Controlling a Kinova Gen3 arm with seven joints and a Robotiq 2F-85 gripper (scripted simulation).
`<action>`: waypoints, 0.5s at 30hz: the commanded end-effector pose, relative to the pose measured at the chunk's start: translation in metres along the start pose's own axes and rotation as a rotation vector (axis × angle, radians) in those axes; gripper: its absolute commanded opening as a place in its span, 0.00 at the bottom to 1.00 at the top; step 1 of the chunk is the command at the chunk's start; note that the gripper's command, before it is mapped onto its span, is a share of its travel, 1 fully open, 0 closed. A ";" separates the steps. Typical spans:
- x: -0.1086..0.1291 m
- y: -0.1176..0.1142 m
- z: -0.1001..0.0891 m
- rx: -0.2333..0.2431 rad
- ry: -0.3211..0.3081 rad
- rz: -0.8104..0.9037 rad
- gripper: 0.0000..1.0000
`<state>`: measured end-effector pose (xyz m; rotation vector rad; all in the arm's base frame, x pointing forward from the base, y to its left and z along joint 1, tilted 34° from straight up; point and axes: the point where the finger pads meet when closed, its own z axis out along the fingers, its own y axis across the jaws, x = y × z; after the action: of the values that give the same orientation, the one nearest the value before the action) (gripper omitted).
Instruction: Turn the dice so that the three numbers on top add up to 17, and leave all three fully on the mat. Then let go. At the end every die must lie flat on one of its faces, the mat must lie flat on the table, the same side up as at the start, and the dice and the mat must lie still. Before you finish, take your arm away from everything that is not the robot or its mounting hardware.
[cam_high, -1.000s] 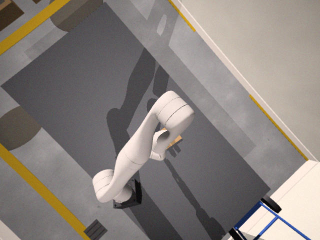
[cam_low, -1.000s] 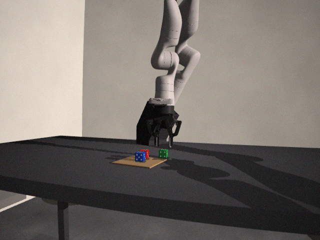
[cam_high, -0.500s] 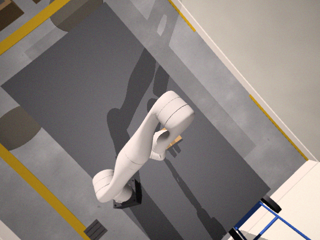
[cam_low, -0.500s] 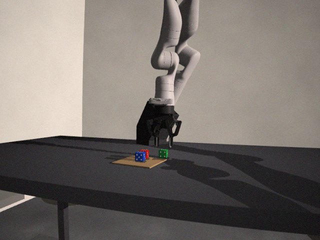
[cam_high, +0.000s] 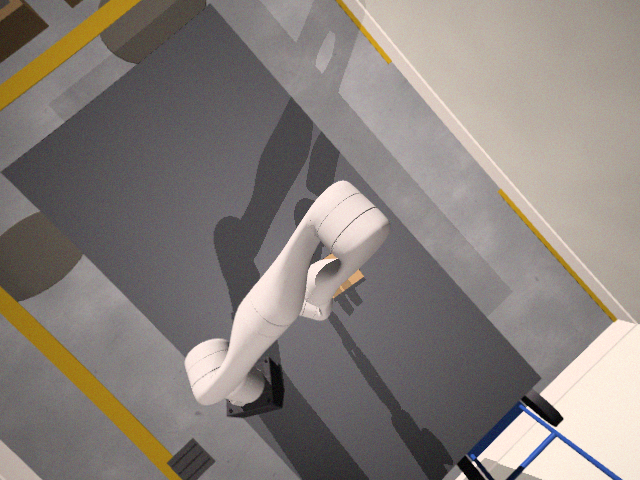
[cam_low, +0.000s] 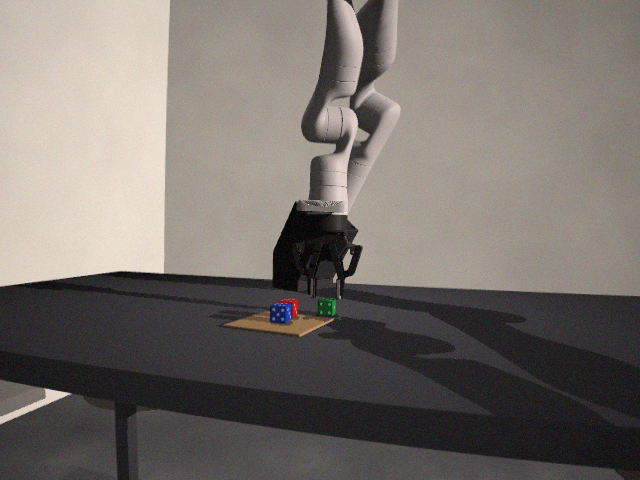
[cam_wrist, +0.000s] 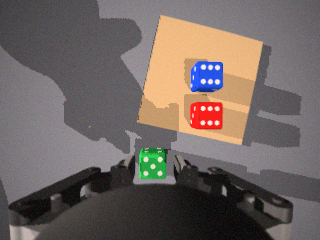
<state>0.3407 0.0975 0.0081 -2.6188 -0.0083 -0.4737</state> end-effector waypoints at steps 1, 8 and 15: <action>-0.003 -0.002 0.007 0.004 -0.009 -0.002 0.46; -0.003 -0.002 0.023 0.004 -0.009 -0.002 0.46; -0.004 -0.002 0.028 0.004 -0.009 -0.002 0.46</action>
<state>0.3481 0.1098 -0.0127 -2.6180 -0.0110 -0.4709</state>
